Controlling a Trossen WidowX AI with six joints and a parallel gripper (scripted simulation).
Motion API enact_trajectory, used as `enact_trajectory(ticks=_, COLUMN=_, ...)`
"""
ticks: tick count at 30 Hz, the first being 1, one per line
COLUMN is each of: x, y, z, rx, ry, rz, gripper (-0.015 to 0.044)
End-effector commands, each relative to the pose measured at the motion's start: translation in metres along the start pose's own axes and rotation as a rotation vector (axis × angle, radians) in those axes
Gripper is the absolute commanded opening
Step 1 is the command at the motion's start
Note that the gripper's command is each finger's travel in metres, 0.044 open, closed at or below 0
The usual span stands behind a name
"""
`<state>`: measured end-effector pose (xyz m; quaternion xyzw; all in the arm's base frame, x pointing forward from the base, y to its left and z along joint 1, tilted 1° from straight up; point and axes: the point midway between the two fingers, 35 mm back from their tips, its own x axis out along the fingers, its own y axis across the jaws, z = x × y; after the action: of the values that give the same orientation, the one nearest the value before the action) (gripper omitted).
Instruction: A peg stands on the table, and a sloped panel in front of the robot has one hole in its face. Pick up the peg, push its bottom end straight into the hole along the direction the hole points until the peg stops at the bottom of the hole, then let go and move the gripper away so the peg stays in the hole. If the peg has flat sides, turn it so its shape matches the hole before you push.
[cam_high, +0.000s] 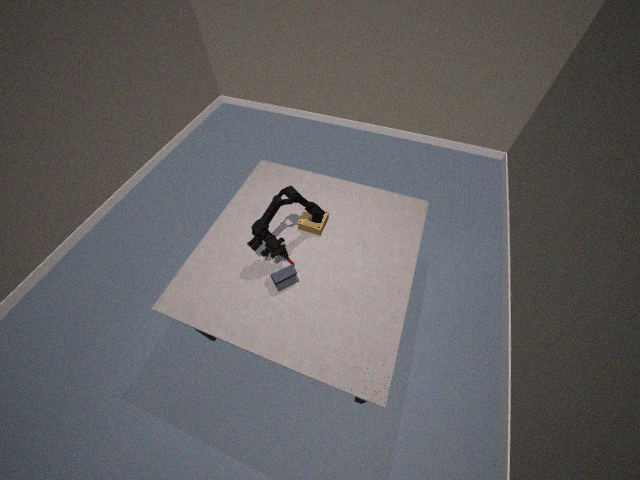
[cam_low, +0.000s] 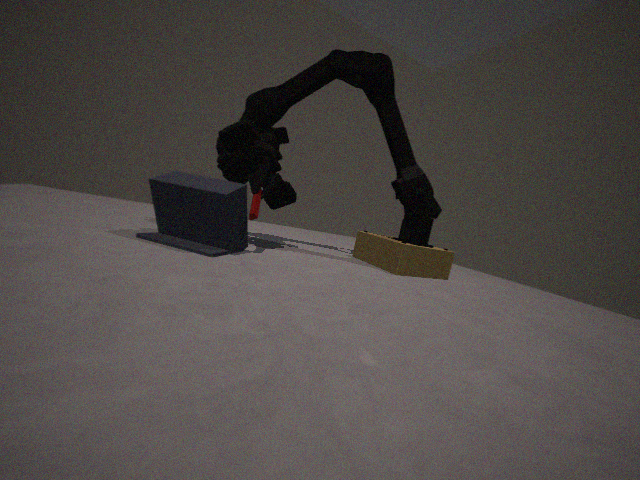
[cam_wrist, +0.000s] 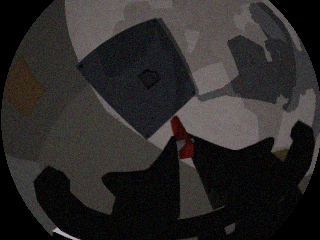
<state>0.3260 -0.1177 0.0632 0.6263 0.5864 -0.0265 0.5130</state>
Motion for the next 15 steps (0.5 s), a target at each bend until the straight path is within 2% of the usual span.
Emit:
enact_trajectory(ticks=1, x=-0.004, y=-0.002, z=0.002, rx=0.070, ry=0.002, rz=0.028, gripper=0.0000)
enact_trajectory(ticks=15, x=-0.017, y=-0.009, z=0.011, rx=0.264, ry=-0.002, rz=0.107, gripper=0.0000)
